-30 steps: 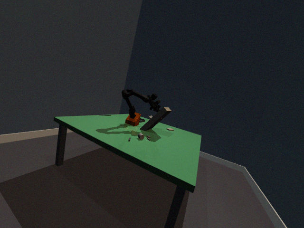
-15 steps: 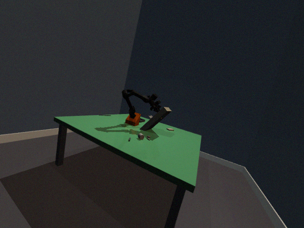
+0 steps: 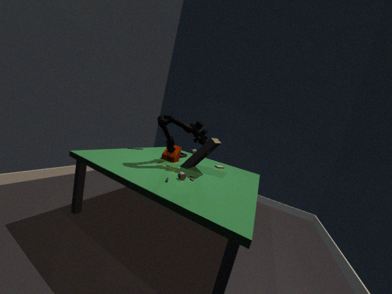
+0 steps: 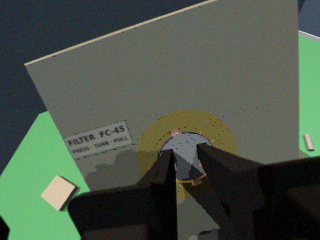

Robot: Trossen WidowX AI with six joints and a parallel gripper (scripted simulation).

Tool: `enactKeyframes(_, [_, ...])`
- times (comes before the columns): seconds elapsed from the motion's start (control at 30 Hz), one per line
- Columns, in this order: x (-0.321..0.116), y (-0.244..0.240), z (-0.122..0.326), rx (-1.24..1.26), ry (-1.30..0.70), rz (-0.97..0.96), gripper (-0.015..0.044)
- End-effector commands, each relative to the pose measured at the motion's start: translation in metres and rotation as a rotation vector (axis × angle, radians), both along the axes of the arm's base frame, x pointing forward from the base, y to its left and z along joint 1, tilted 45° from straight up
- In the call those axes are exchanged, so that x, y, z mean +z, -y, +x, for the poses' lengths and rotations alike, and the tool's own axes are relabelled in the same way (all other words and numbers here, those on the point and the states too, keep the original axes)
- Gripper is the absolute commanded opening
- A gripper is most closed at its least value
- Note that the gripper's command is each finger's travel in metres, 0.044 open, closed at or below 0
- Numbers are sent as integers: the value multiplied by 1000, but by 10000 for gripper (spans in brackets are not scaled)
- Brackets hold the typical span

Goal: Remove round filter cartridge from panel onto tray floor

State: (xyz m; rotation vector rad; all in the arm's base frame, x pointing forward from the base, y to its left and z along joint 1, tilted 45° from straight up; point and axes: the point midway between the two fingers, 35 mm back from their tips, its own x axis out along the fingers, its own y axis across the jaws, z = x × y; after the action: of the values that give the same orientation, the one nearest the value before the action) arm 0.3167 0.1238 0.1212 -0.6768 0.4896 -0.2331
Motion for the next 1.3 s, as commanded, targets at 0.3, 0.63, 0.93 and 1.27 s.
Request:
enactKeyframes(0.3, [0,0,0,0,0,1,0])
enactKeyframes(0.63, [-4,4,3,-96,83,222,0])
enactKeyframes(0.93, [-5,5,5,-210,196,492,0])
enactKeyframes(1.27, [-6,5,6,-336,323,792,0])
